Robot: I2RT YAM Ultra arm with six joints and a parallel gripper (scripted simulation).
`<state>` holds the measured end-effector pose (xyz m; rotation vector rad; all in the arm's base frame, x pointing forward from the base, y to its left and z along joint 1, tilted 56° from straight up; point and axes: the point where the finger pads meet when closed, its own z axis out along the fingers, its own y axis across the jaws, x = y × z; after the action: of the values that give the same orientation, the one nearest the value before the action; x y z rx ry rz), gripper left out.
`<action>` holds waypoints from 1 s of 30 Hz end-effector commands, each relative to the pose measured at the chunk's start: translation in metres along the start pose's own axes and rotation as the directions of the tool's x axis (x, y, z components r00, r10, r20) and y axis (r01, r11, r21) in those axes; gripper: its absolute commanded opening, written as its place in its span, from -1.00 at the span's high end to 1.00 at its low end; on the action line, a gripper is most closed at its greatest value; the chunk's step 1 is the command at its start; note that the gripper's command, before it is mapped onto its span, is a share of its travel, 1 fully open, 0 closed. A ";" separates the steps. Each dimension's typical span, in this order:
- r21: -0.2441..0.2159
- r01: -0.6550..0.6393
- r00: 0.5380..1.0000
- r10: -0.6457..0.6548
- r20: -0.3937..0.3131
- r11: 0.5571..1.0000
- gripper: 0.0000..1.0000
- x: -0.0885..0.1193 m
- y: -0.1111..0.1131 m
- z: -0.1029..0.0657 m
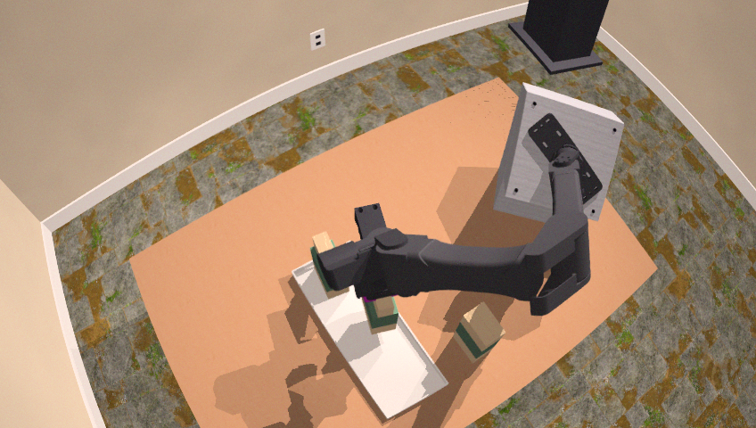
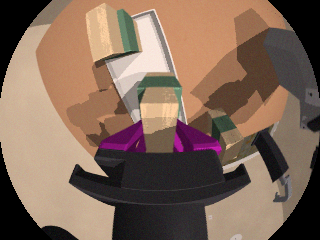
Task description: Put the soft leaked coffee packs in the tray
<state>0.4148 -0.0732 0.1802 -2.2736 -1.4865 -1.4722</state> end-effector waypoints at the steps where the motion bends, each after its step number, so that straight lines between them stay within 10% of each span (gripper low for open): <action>1: 0.020 -0.035 0.999 0.034 0.023 0.999 0.49 0.001 0.014 -0.004; 30: 0.003 -0.032 0.999 0.032 0.025 0.999 0.49 0.010 0.044 -0.010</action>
<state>0.4416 -0.0837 0.2024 -2.2755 -1.4641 -1.4313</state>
